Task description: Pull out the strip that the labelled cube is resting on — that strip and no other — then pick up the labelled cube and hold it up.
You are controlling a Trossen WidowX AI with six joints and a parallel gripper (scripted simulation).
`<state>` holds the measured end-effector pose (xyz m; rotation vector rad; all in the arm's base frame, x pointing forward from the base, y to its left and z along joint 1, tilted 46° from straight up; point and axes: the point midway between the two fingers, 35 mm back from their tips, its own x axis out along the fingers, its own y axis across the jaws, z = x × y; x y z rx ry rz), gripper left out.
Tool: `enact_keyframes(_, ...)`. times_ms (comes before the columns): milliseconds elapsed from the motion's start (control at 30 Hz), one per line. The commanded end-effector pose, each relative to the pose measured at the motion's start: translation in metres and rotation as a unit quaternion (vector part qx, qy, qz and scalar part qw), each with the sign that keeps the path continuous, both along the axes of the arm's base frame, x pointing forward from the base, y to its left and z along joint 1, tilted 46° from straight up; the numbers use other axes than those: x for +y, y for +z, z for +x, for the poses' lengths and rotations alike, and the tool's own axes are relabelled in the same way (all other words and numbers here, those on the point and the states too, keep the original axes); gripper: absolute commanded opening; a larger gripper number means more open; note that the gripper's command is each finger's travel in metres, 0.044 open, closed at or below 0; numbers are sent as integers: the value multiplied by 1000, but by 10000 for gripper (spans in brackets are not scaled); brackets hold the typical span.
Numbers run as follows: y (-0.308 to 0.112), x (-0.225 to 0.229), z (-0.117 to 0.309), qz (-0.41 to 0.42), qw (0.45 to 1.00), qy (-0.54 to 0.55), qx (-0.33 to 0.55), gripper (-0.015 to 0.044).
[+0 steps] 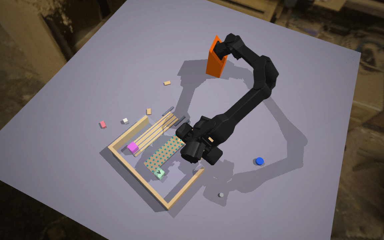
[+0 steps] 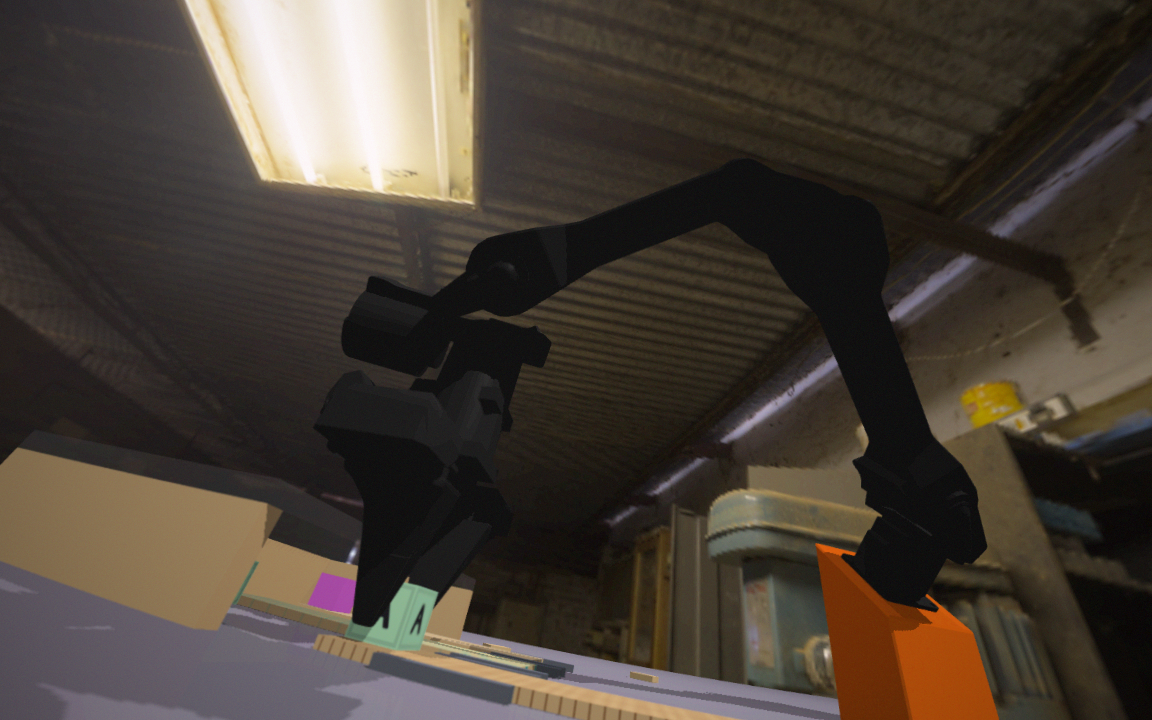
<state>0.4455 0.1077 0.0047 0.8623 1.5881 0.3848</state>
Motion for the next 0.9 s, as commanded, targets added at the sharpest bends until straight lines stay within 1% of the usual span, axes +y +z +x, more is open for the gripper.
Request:
enact_keyframes(0, -2, 2, -1, 2, 1000, 0, 3, 250)
enact_keyframes(133, 0, 0, 0, 0, 1000, 0, 0, 145)
enact_keyframes(400, 0, 0, 0, 0, 1000, 0, 0, 92)
enact_keyframes(500, 0, 0, -1, 0, 1000, 0, 0, 13)
enact_keyframes(533, 1, -2, -2, 0, 1000, 0, 0, 0)
enact_keyframes(867, 14, -26, -38, 0, 1000, 0, 3, 0)
